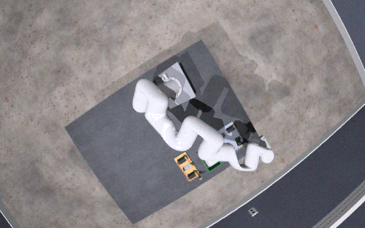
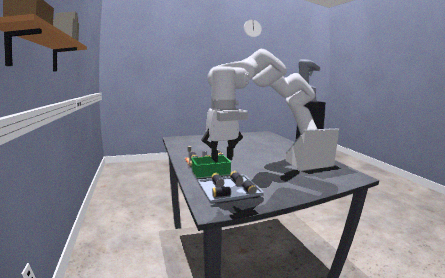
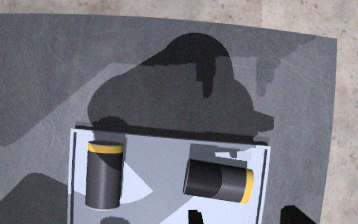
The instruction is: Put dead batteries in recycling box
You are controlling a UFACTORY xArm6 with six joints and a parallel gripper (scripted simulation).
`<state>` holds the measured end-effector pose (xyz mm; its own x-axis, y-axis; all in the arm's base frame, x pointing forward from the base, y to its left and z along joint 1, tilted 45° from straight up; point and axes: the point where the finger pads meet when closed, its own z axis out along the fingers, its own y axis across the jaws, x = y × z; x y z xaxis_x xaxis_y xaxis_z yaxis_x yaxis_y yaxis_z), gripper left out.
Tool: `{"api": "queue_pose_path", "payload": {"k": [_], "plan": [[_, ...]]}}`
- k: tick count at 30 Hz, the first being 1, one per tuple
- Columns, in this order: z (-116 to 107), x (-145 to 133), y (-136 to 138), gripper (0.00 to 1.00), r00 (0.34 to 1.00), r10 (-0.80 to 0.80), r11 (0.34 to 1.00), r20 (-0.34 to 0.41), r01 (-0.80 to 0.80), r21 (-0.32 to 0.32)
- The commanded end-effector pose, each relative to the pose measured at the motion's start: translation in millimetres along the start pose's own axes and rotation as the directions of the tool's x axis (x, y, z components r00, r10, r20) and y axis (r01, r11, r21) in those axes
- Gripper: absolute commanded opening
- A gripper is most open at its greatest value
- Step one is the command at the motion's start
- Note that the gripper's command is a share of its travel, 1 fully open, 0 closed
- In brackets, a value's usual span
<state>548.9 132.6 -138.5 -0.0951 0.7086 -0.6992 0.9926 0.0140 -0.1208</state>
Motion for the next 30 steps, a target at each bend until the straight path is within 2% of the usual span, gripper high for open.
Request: {"api": "queue_pose_path", "payload": {"k": [1,6,11,13,21,28,30], "plan": [[-2.6,0.0,1.3,0.51,0.995,-0.095,0.995,-0.002,0.095,-0.004],[-2.6,0.0,1.3,0.51,0.969,-0.246,0.969,-0.001,0.246,-0.004],[-2.6,0.0,1.3,0.51,0.911,-0.412,0.911,-0.001,0.412,-0.004],[-2.6,0.0,1.3,0.51,0.911,-0.412,0.911,-0.001,0.412,-0.004],[-2.6,0.0,1.3,0.51,0.755,-0.656,0.755,0.001,0.656,-0.004],[-2.6,0.0,1.3,0.51,0.585,-0.811,0.585,0.002,0.811,-0.004],[-2.6,0.0,1.3,0.51,0.585,-0.811,0.585,0.002,0.811,-0.004]]}}
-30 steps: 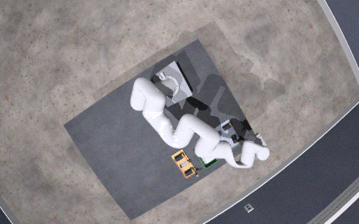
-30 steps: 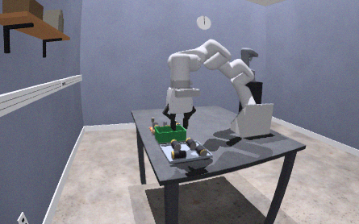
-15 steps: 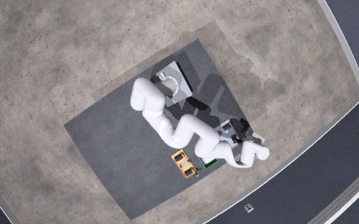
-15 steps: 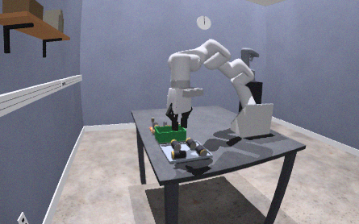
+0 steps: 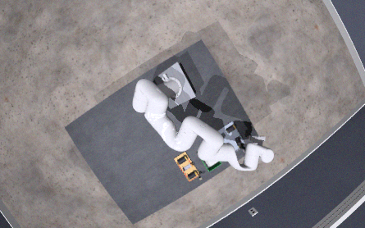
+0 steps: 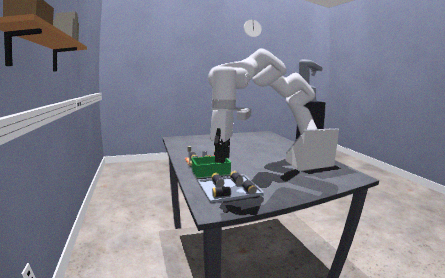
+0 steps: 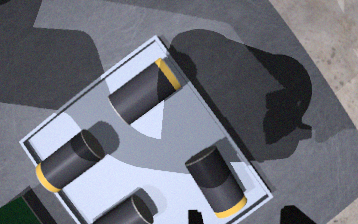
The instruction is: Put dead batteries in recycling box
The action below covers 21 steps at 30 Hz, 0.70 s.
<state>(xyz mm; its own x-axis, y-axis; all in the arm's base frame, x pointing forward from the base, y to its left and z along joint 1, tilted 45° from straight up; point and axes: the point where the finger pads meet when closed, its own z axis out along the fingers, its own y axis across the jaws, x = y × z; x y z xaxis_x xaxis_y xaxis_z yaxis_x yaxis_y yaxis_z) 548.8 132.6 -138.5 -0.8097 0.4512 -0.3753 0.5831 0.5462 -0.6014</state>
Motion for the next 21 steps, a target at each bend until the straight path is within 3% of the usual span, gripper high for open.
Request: {"api": "queue_pose_path", "payload": {"k": [1,11,21], "plan": [[-2.6,-1.0,0.9,0.51,0.991,-0.131,0.991,-0.007,0.131,0.001],[-2.6,-1.0,0.9,0.51,0.913,-0.408,0.913,-0.006,0.408,-0.001],[-2.6,-1.0,0.9,0.51,0.868,-0.496,0.868,-0.006,0.496,-0.002]]}}
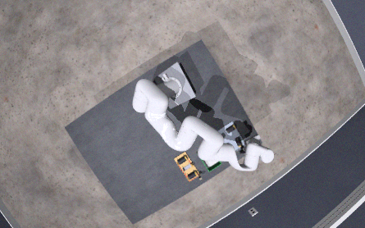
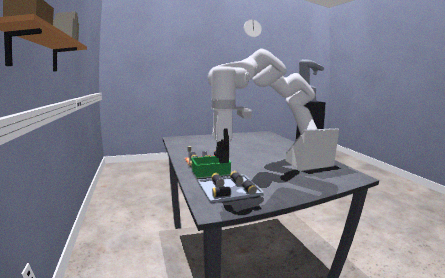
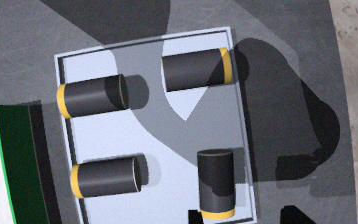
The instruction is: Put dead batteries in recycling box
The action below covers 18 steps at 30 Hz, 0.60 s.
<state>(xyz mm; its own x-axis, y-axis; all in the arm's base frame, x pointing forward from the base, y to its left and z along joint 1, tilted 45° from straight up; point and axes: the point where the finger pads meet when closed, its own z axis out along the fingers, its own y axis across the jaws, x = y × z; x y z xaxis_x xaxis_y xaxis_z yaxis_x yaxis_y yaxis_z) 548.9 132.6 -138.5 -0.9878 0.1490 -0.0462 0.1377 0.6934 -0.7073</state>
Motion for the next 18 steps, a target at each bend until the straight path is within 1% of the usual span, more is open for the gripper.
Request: {"api": "queue_pose_path", "payload": {"k": [1,14,16,18], "plan": [[-3,-1,0,0.51,0.999,-0.038,0.999,0.001,0.038,-0.002],[-2,-1,0,0.51,0.999,-0.046,0.999,0.001,0.046,-0.002],[9,-1,0,0.51,0.999,-0.046,0.999,0.001,0.046,-0.002],[34,-1,0,0.51,0.999,-0.046,0.999,0.001,0.046,-0.002]]}}
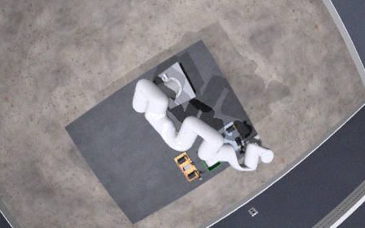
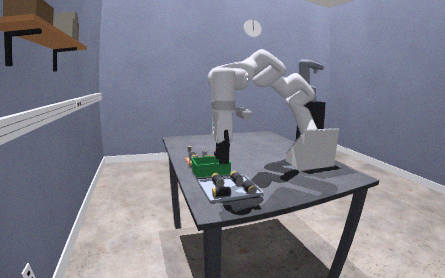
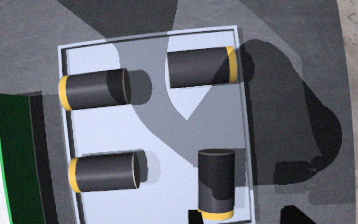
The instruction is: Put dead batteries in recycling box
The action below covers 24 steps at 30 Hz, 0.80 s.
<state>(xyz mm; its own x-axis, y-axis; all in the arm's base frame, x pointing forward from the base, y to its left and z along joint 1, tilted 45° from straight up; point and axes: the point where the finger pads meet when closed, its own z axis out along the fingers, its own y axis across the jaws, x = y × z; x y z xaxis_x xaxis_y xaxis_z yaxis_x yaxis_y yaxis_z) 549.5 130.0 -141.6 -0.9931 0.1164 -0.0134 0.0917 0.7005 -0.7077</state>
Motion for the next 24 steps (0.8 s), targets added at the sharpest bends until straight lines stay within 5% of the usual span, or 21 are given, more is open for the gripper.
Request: {"api": "queue_pose_path", "payload": {"k": [1,4,24], "plan": [[44,0,0,0.51,1.0,0.0,1.0,0.001,0.0,-0.001],[71,0,0,0.51,1.0,0.0,1.0,0.001,0.0,-0.001],[72,-1,0,0.51,1.0,0.0,1.0,0.001,0.0,-0.001]]}}
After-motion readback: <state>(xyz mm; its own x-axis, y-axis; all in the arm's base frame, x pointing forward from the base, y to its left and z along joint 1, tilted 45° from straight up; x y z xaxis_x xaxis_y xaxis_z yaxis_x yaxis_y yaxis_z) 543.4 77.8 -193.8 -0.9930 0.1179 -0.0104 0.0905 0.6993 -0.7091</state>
